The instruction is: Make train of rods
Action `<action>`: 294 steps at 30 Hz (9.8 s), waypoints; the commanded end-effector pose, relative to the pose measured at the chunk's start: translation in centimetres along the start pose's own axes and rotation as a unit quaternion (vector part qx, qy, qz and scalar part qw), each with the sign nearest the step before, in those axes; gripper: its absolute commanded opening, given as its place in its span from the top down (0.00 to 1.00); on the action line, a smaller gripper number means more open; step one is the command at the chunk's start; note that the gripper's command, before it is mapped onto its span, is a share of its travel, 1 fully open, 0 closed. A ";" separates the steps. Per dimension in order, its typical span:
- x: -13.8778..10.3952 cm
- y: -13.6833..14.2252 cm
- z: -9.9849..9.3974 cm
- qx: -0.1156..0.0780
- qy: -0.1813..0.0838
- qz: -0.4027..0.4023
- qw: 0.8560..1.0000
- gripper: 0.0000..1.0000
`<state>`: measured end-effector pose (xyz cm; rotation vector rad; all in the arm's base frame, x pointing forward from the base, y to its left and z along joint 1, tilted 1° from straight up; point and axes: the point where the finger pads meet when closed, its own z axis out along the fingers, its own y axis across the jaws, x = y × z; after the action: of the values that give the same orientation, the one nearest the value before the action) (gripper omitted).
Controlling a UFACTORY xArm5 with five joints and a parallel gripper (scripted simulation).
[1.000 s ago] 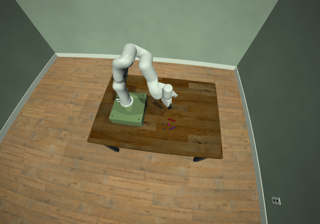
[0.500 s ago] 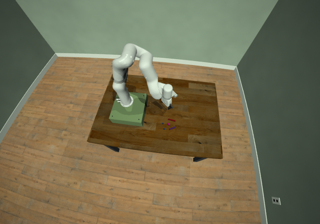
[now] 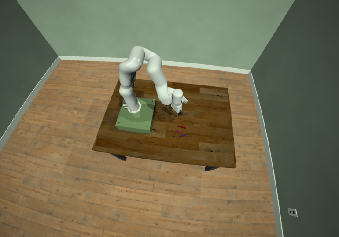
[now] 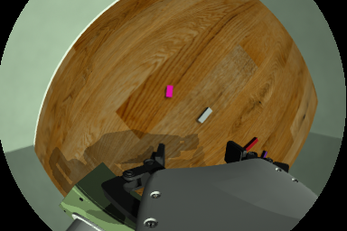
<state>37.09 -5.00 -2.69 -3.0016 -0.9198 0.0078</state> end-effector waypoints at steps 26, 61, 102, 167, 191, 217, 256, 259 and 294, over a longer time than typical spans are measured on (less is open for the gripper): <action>0.1 0.1 -0.1 -0.001 0.001 0.000 1.000 0.00; 0.1 0.1 -0.1 -0.001 0.001 0.000 1.000 0.00; -7.8 13.8 -1.2 -0.004 0.000 -0.606 0.795 0.00; -8.5 14.5 -0.2 -0.005 0.000 -0.635 0.773 0.76; -8.5 14.6 3.0 -0.005 0.000 -0.635 0.773 0.76; -8.6 14.7 3.9 -0.005 0.000 -0.635 0.773 0.76; -8.6 14.7 3.9 -0.005 0.000 -0.635 0.773 0.76; -8.6 14.7 3.9 -0.005 0.000 -0.635 0.773 0.76; -8.6 14.7 3.9 -0.005 0.000 -0.635 0.773 0.76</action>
<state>38.07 -21.86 -6.76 -1.7368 -2.6184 0.0000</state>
